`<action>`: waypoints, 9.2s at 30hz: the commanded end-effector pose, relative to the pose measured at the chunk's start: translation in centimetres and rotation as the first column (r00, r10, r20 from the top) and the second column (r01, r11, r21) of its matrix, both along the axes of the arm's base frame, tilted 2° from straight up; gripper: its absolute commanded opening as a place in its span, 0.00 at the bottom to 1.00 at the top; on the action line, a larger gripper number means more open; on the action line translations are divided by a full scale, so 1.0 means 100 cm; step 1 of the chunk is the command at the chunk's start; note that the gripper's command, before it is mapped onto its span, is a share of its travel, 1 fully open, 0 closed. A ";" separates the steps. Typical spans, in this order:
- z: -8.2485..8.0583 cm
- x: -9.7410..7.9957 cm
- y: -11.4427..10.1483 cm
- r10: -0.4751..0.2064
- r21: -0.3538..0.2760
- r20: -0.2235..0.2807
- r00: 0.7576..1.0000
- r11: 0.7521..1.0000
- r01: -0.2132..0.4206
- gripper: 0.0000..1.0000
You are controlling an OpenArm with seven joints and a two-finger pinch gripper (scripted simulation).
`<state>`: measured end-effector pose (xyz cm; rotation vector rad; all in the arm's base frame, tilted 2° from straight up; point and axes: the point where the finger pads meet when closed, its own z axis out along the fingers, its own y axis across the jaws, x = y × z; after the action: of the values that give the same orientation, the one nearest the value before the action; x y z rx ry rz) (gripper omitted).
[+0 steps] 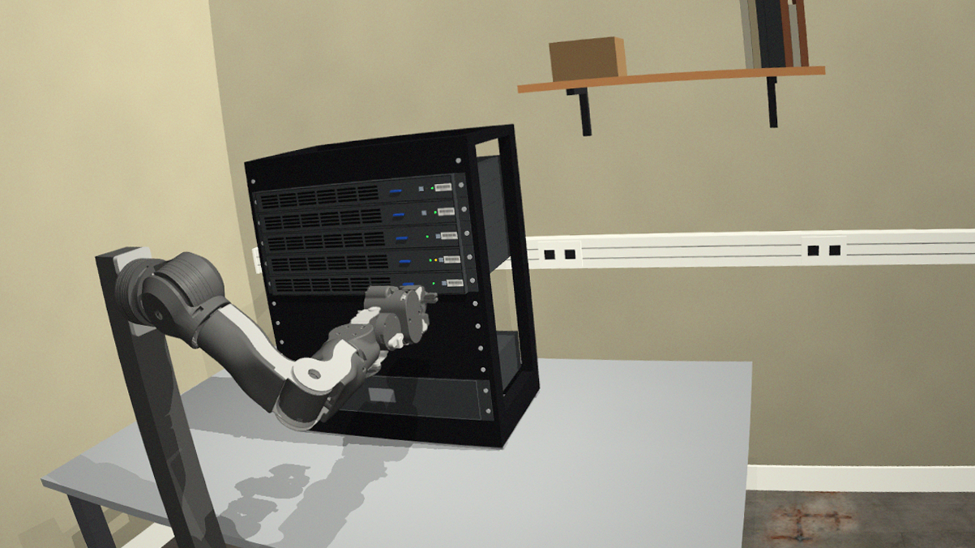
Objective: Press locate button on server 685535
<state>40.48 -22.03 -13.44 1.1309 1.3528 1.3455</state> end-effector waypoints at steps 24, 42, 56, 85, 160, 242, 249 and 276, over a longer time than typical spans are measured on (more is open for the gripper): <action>-0.003 0.023 0.006 0.005 -0.004 -0.009 1.000 1.000 -0.005 0.00; -0.003 0.028 0.007 0.005 -0.004 -0.009 1.000 1.000 -0.005 0.00; -0.003 0.040 0.009 0.005 -0.004 -0.009 1.000 1.000 -0.005 0.00; -0.004 0.069 0.015 0.005 -0.004 -0.009 1.000 1.000 -0.005 0.00; -0.004 0.093 0.019 0.005 -0.004 -0.009 1.000 1.000 -0.005 0.00; -0.004 0.086 0.018 0.005 -0.004 -0.009 1.000 1.000 -0.005 0.00; -0.004 0.078 0.016 0.005 -0.004 -0.009 1.000 1.000 -0.005 0.00; -0.003 0.033 0.008 0.005 -0.004 -0.009 1.000 1.000 -0.005 0.00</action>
<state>43.84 -21.11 -13.96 1.1300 1.3768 1.3410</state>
